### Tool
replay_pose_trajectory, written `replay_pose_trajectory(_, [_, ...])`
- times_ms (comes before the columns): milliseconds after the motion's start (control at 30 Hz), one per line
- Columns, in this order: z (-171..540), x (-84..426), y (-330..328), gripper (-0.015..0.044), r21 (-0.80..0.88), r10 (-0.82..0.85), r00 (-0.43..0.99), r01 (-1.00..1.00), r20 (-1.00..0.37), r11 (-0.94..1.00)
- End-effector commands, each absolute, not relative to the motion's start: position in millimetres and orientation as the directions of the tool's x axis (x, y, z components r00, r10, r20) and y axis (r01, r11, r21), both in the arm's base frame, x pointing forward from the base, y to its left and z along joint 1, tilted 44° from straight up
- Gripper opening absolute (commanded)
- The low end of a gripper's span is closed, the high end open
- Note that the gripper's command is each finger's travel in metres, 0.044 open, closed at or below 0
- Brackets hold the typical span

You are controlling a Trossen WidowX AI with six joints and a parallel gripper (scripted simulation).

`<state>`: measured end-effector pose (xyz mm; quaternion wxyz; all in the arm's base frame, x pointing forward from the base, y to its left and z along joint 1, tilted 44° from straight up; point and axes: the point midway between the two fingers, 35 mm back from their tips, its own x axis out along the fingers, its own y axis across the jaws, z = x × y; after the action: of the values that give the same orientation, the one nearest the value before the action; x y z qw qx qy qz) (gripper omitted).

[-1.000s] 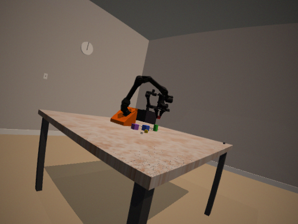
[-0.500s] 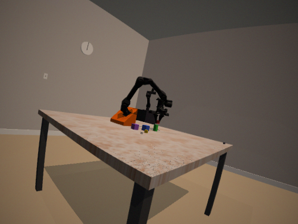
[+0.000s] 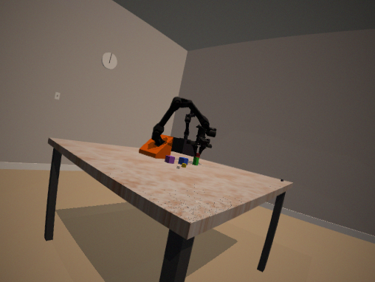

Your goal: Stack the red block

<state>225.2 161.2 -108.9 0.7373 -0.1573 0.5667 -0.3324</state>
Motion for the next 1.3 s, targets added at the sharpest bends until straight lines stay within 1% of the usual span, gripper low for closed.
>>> replay_pose_trajectory(0, [-109.1, 225.1, 160.0, 0.0, -0.612, -0.671, 0.138, 0.308, -0.729, 0.728])
replay_pose_trajectory(700, [-105.8, 224.6, 163.0, 0.0, -0.612, -0.671, 0.138, 0.308, -0.729, 0.728])
replay_pose_trajectory(1267, [-108.8, 224.6, 159.9, 0.044, -0.613, -0.672, 0.135, 0.309, -0.729, 0.727])
